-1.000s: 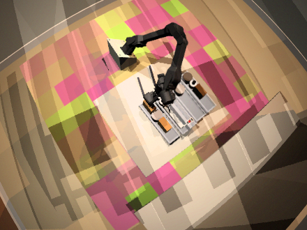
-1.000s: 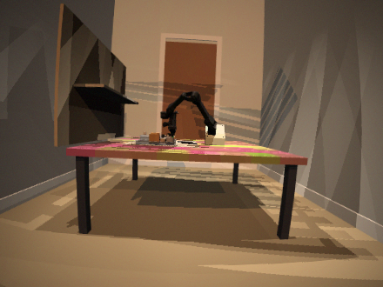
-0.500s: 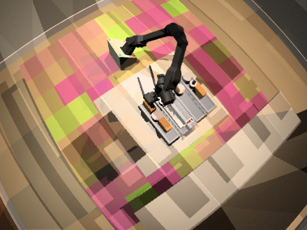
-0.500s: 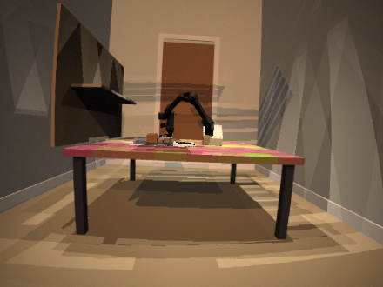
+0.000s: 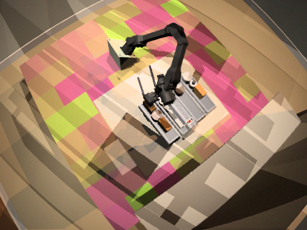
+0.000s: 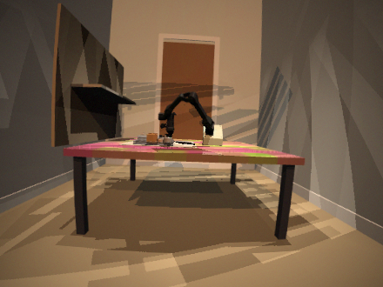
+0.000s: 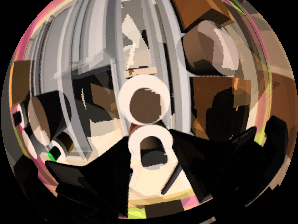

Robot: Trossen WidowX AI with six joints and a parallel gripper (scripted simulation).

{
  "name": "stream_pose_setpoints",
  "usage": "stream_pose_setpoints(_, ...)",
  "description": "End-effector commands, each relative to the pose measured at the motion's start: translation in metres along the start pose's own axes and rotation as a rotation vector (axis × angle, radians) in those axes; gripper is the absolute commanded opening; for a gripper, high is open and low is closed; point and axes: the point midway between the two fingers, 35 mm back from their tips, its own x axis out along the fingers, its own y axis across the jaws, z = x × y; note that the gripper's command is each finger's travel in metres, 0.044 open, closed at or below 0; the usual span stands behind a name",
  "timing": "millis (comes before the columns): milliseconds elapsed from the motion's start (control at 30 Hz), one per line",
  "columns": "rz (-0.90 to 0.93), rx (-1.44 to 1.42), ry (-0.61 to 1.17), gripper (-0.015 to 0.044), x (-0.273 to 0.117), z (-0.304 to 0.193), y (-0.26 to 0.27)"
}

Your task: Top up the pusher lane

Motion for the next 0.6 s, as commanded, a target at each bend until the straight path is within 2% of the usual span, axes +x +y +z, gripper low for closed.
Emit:
stream_pose_setpoints(0, 0.01, -0.008, -0.014, 0.0, 0.0015, 0.0033, 0.0026)
stream_pose_setpoints(567, 0.01, -0.008, -0.014, 0.0, 0.0017, 0.0004, 0.0025)
